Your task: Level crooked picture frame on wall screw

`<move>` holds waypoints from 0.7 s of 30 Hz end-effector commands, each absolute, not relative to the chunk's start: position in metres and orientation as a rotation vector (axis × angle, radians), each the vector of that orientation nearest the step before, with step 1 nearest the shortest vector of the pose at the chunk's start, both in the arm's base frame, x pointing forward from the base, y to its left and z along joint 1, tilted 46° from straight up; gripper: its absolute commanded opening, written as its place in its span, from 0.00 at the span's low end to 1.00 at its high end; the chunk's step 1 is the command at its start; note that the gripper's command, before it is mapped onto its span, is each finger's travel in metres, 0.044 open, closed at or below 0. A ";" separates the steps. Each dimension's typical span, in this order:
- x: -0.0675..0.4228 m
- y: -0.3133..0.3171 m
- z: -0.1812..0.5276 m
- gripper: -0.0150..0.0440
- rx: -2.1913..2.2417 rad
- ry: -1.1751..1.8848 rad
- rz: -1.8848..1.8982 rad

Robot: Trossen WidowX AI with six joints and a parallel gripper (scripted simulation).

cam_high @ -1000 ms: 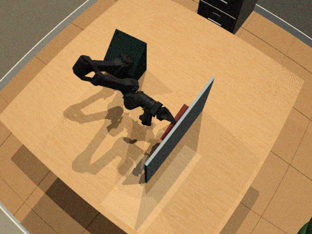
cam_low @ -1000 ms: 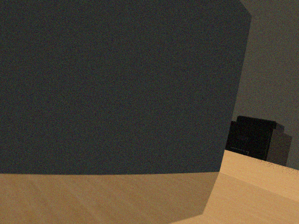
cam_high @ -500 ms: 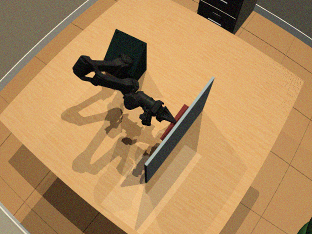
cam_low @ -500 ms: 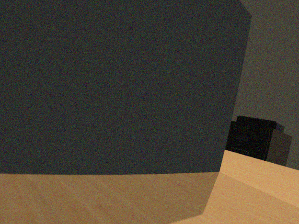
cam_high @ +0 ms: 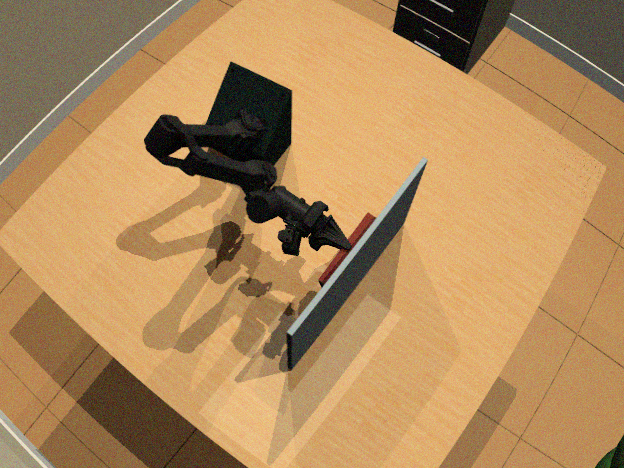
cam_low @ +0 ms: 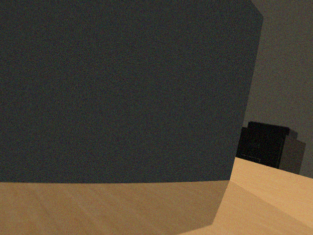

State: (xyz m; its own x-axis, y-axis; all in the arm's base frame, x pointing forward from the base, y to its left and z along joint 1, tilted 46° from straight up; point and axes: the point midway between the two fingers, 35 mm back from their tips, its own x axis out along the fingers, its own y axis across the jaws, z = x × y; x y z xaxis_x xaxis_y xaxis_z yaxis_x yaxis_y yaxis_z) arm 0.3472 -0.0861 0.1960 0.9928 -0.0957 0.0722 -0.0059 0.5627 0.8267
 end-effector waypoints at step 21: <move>0.347 -0.086 0.195 0.25 0.855 -0.111 -0.060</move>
